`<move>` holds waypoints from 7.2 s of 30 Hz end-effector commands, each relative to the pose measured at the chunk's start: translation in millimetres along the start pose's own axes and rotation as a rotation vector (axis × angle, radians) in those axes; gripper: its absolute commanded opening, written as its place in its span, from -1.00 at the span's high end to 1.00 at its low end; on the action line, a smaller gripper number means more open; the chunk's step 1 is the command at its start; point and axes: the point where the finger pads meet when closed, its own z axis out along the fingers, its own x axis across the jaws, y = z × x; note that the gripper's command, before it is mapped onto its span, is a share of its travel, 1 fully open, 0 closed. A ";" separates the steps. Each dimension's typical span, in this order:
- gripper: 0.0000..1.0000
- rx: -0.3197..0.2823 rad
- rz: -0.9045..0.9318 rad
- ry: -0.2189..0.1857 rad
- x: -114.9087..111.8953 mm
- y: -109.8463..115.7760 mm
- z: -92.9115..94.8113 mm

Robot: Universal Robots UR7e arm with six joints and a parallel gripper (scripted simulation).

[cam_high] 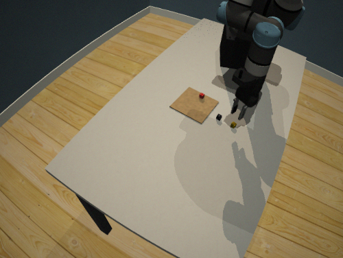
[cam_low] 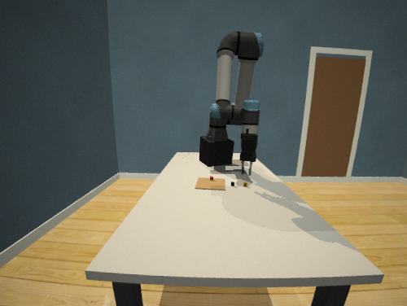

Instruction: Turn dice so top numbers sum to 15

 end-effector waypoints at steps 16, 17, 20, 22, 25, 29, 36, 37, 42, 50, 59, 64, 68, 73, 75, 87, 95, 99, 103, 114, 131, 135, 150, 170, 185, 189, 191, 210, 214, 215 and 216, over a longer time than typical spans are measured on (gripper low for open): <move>-0.27 -0.001 0.000 -0.001 1.0 1.1 28.2; -0.27 -0.001 0.000 -0.001 1.0 1.0 29.2; -0.27 -0.001 0.000 -0.001 1.1 1.0 31.8; -0.27 -0.001 0.000 -0.001 1.1 1.0 33.1; -0.27 -0.001 0.000 -0.001 1.2 1.0 34.5; -0.27 -0.001 0.000 -0.001 1.2 1.0 35.2; -0.27 -0.001 0.000 -0.001 1.2 1.0 35.5; -0.27 -0.001 0.000 -0.001 1.2 1.0 35.5; -0.27 -0.001 0.000 -0.001 1.2 1.0 35.5; -0.27 -0.001 0.000 -0.001 1.2 1.0 35.5; -0.27 -0.001 0.000 -0.001 1.2 1.0 35.5; -0.27 -0.001 0.000 -0.001 1.2 1.0 35.5; -0.27 -0.001 0.000 -0.001 1.2 1.0 35.5; -0.27 -0.001 0.000 -0.001 1.2 1.2 35.5; -0.27 -0.001 0.000 -0.001 1.1 1.5 35.5; -0.27 -0.001 0.000 -0.001 1.1 2.7 35.5; -0.27 -0.001 0.000 -0.001 1.1 2.7 35.5; -0.27 -0.001 0.000 -0.001 1.1 2.7 35.5; -0.27 -0.001 0.000 -0.001 1.1 2.7 35.5; -0.27 -0.001 0.000 -0.001 1.1 2.7 35.5; -0.27 -0.001 0.000 -0.001 1.3 3.7 35.5; -0.27 -0.001 0.000 -0.001 1.3 3.9 35.5; -0.27 -0.001 0.000 -0.001 1.3 3.9 35.5; -0.27 -0.001 0.000 -0.001 1.3 3.9 35.5; -0.27 -0.001 0.000 -0.001 1.3 3.9 42.5; -0.27 -0.001 0.000 -0.001 1.3 3.9 47.8; -0.27 -0.001 0.000 -0.001 1.3 3.9 50.5; -0.27 -0.001 0.000 -0.001 1.3 4.0 57.5; -0.27 -0.001 0.000 -0.001 1.3 4.0 57.5; -0.27 -0.001 0.000 -0.001 1.3 4.0 57.5; -0.27 -0.001 0.000 -0.001 1.3 4.0 57.5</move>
